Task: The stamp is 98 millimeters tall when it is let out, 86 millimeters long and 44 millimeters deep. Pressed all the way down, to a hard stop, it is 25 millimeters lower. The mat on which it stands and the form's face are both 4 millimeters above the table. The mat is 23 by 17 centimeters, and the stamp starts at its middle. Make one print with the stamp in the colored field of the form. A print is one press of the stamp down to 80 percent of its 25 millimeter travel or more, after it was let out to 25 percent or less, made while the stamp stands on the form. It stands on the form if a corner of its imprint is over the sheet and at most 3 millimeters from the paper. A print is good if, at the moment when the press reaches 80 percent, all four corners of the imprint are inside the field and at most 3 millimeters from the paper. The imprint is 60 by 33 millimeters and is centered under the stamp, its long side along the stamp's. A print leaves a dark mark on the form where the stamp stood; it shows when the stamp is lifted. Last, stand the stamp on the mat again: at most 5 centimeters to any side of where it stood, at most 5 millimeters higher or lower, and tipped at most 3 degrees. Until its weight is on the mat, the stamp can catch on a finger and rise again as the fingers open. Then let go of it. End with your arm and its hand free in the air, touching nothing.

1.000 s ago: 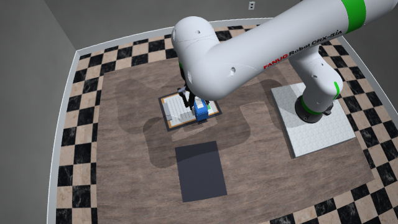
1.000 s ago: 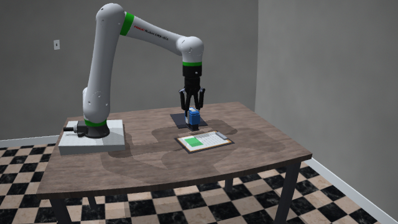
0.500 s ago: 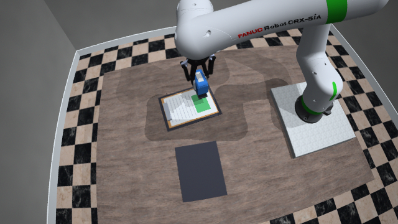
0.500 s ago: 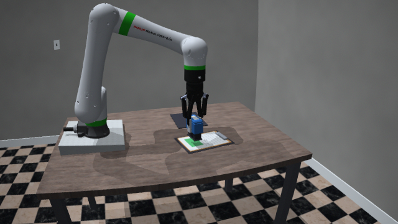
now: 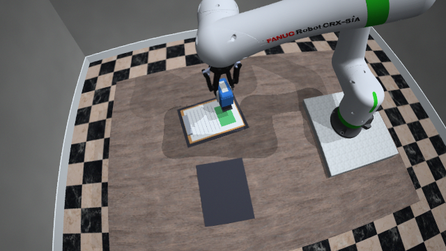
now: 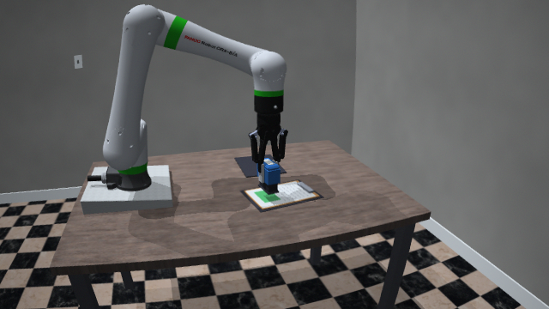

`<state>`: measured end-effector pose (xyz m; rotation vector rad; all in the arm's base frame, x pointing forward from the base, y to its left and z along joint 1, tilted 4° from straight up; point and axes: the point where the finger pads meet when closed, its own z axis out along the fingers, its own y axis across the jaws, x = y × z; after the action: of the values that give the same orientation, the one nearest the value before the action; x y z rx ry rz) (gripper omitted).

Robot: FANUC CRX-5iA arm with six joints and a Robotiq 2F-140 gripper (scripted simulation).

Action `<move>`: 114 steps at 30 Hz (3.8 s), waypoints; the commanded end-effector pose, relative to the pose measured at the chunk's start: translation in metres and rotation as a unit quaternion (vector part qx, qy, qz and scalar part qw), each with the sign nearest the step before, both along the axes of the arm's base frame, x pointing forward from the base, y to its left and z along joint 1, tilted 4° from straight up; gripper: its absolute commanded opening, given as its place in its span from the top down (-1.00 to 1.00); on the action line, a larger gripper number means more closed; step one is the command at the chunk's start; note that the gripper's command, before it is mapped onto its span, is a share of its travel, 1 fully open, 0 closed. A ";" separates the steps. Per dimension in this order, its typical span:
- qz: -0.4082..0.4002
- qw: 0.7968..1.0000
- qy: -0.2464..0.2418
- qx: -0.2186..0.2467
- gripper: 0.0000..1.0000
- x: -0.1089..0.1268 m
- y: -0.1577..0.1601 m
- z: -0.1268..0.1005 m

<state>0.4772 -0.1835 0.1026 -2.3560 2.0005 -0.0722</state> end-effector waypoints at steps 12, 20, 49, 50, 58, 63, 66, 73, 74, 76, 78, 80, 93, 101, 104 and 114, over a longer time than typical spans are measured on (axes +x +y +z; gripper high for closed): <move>0.000 1.000 0.000 0.000 0.68 0.005 0.031 0.000; 0.000 1.000 0.000 0.000 0.68 0.005 0.031 -0.003; 0.000 1.000 0.000 0.000 0.68 0.007 0.031 -0.040; 0.000 1.000 0.000 0.000 0.68 0.007 0.031 -0.040; 0.000 1.000 0.000 0.000 0.68 0.008 0.031 -0.043; 0.000 1.000 0.000 0.000 0.68 0.008 0.031 -0.050; 0.000 1.000 0.000 0.000 0.68 0.009 0.031 -0.058; 0.000 1.000 0.000 0.000 0.68 0.009 0.031 -0.063; 0.000 1.000 0.000 0.000 0.68 0.009 0.031 -0.063; 0.000 1.000 0.000 0.000 0.68 0.009 0.031 -0.063; 0.000 1.000 0.000 0.000 0.68 0.009 0.031 -0.063; 0.000 1.000 0.000 0.000 0.68 0.009 0.031 -0.063; 0.000 1.000 0.000 0.000 0.68 0.008 0.031 -0.043; 0.000 1.000 0.000 0.000 0.68 0.007 0.031 -0.038; 0.000 1.000 0.000 0.000 0.68 0.007 0.031 -0.038; 0.000 1.000 0.000 0.000 0.68 0.007 0.031 -0.038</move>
<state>0.4843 -0.1523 0.0645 -2.3554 2.0016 -0.0725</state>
